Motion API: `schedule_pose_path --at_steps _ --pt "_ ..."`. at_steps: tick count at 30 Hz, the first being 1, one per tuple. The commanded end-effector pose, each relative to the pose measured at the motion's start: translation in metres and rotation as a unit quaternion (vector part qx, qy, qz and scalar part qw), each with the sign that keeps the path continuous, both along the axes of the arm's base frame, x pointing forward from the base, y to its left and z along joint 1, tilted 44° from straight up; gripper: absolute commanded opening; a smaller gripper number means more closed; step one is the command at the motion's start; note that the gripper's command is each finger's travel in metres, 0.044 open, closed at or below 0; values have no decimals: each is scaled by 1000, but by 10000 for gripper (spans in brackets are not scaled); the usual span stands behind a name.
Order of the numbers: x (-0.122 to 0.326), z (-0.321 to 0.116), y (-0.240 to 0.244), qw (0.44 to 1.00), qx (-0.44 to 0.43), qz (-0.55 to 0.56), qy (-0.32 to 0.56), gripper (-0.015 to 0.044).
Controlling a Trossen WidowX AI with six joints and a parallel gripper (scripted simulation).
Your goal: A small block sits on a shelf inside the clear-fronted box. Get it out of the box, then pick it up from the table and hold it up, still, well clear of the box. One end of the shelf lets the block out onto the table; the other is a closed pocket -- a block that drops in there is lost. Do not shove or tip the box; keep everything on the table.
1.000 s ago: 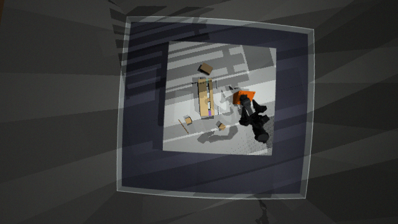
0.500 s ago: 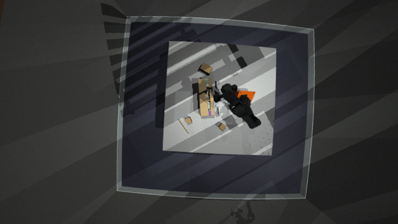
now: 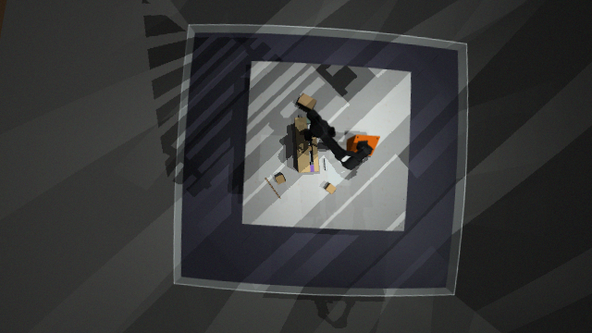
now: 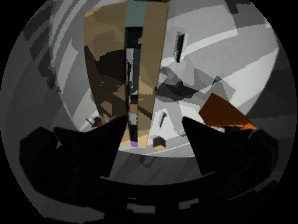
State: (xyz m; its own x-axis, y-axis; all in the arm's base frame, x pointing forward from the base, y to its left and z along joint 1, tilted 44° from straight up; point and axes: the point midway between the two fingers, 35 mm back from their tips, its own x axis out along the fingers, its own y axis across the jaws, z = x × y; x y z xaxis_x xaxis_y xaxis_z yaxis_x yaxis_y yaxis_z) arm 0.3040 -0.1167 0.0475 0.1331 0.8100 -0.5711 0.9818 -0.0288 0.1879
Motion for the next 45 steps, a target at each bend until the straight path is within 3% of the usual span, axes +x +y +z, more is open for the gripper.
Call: schedule_pose_path --at_steps 1,45 --pt "5 -15 19 997 70 -9 36 400" --pt "8 -59 61 997 70 -9 36 400"
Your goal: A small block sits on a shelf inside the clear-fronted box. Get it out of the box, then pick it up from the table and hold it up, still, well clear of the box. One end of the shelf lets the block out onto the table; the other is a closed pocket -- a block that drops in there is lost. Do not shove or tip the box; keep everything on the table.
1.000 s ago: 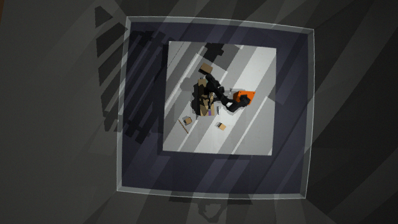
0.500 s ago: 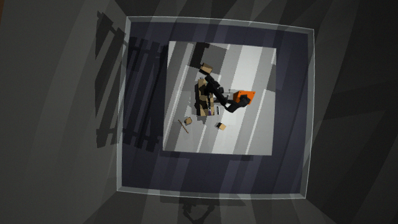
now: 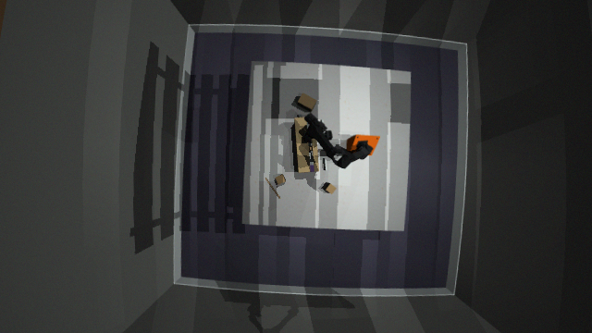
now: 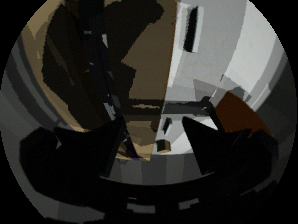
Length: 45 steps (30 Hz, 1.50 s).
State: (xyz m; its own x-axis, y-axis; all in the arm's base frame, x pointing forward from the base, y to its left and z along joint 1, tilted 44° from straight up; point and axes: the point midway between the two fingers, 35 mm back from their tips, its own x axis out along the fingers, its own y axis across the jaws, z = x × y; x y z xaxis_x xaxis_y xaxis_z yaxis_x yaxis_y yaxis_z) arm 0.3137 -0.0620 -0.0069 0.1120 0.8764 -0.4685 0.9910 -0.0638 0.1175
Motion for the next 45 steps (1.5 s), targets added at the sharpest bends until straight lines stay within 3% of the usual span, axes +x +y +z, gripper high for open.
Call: schedule_pose_path --at_steps 1,11,45 --pt "-1 -5 7 1000 4 -2 4 400" --pt "-3 -16 19 1000 6 -1 3 400" --pt "-2 25 56 1000 3 1 1 400"
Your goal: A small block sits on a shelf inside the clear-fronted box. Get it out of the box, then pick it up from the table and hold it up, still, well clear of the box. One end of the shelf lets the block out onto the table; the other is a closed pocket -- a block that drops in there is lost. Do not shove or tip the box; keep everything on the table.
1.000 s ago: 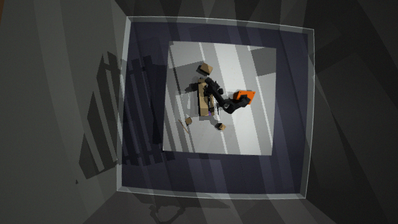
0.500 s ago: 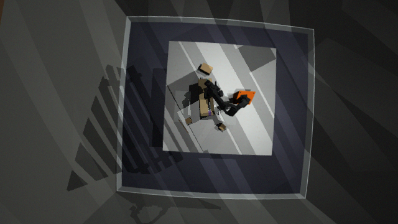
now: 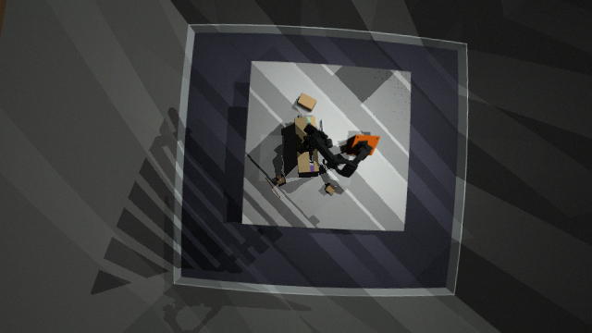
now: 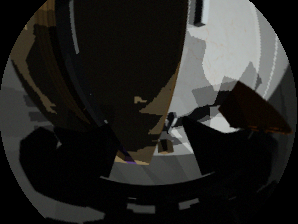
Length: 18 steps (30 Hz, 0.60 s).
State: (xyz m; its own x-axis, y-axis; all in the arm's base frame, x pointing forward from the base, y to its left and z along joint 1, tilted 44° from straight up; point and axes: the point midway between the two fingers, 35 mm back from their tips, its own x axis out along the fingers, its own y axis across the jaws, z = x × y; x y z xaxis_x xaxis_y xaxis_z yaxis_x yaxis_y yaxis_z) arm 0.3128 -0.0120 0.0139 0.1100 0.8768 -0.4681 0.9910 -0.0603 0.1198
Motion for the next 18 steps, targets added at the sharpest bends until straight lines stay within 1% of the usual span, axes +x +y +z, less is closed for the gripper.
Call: schedule_pose_path --at_steps 1,18 --pt "-1 6 7 1000 3 -1 2 400" --pt "-2 27 30 1000 4 -1 2 400"
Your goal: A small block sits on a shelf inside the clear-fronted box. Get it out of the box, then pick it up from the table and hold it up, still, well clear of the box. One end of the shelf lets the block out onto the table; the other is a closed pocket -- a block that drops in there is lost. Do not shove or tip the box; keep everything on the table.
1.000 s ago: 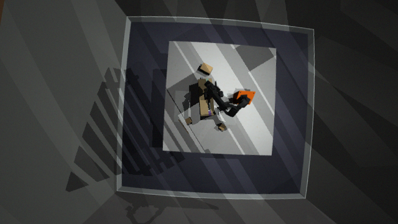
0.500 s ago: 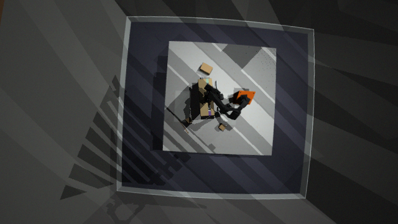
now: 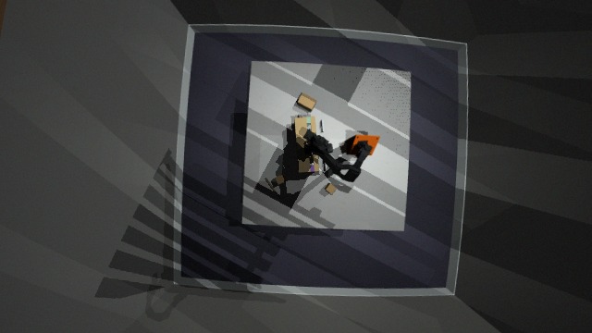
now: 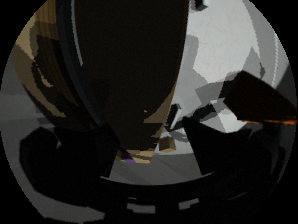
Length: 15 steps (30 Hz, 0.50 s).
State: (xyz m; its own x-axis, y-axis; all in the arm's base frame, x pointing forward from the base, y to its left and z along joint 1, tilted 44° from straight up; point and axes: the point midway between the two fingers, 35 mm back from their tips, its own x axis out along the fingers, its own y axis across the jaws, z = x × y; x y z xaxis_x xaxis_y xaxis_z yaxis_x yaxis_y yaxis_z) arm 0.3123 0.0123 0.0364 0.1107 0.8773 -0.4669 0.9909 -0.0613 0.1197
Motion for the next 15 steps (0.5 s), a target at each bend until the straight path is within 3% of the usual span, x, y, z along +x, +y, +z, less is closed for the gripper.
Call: schedule_pose_path --at_steps 1,15 --pt "-2 6 7 1000 3 -1 2 400" --pt "-2 23 26 1000 4 -1 2 400"
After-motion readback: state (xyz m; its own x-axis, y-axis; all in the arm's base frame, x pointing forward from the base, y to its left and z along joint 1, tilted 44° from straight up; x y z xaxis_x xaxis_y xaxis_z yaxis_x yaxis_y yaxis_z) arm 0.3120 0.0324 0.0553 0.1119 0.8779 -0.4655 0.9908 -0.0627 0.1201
